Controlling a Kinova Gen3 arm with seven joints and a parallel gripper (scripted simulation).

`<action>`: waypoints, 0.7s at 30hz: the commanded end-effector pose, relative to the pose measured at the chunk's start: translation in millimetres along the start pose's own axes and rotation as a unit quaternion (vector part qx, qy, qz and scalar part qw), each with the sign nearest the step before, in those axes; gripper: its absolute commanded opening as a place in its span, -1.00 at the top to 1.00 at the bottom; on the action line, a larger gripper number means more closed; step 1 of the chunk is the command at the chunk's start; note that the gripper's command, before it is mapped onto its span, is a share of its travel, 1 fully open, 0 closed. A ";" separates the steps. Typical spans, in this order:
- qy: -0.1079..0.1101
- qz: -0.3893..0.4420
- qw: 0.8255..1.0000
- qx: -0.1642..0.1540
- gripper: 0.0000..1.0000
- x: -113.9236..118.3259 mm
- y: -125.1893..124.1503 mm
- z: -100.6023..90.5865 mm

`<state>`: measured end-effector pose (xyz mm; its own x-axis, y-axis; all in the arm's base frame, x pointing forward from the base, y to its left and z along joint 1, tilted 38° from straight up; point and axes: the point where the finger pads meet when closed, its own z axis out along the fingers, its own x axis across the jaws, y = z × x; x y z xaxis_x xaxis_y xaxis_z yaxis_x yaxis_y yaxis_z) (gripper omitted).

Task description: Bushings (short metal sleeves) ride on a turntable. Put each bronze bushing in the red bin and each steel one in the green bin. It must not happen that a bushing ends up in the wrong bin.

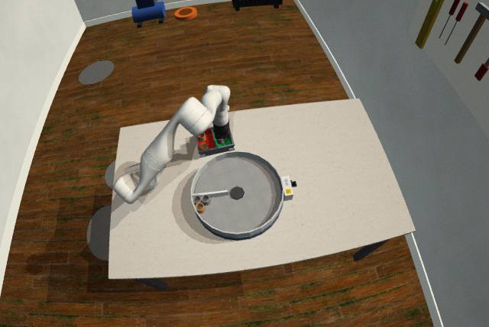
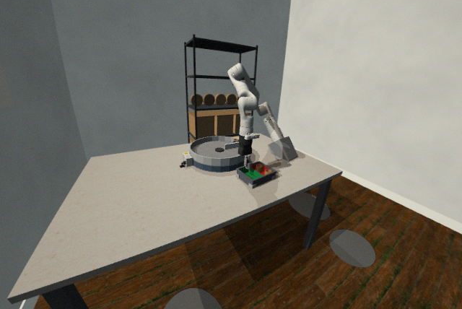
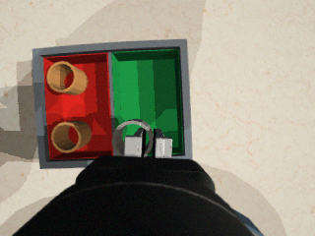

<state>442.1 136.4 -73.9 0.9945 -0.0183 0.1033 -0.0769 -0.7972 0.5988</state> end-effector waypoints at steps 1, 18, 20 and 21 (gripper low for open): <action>0.003 0.002 1.000 0.000 1.00 2.2 0.3 2.8; 0.004 0.004 1.000 0.000 1.00 1.2 -0.1 10.4; 0.001 0.002 1.000 0.000 1.00 -0.3 -0.1 9.4; 0.002 0.002 1.000 0.000 1.00 -0.1 -0.1 10.9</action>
<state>441.8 130.6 -81.0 0.9941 -0.0210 0.1062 -0.0809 -0.7962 0.5997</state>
